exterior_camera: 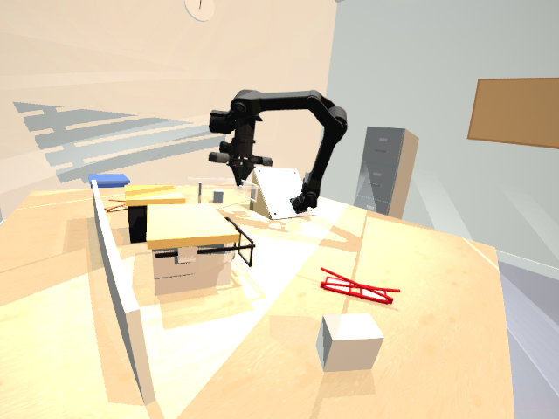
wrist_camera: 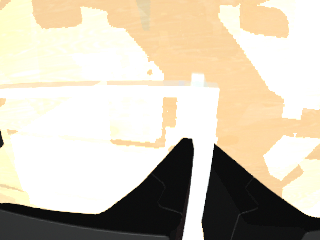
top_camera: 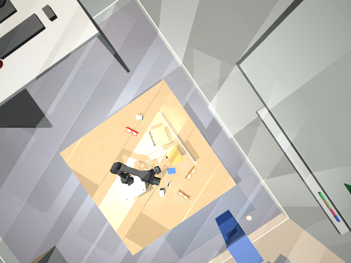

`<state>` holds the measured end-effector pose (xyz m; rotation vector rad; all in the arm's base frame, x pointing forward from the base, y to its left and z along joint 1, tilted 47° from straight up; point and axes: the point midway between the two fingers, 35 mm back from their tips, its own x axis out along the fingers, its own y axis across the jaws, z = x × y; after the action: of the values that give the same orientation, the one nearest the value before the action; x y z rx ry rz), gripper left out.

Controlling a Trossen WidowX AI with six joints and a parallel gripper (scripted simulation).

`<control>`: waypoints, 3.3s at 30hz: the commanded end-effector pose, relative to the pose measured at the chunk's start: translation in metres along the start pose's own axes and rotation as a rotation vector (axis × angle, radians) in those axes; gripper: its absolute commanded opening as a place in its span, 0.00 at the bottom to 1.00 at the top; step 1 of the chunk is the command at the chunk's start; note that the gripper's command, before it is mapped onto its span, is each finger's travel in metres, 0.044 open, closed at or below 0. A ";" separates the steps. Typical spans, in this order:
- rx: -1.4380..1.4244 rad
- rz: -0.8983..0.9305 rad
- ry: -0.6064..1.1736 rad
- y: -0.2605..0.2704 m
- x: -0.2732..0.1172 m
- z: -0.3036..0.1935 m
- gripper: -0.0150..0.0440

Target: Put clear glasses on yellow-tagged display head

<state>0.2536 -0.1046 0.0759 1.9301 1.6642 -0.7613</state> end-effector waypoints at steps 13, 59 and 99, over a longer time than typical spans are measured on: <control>0.008 -0.006 0.001 -0.001 0.018 0.002 0.25; 0.007 0.015 -0.002 0.025 0.041 0.002 0.25; 0.005 0.010 -0.002 0.078 0.041 0.001 0.25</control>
<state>0.3288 -0.0861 0.0447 1.9344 1.6611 -0.7687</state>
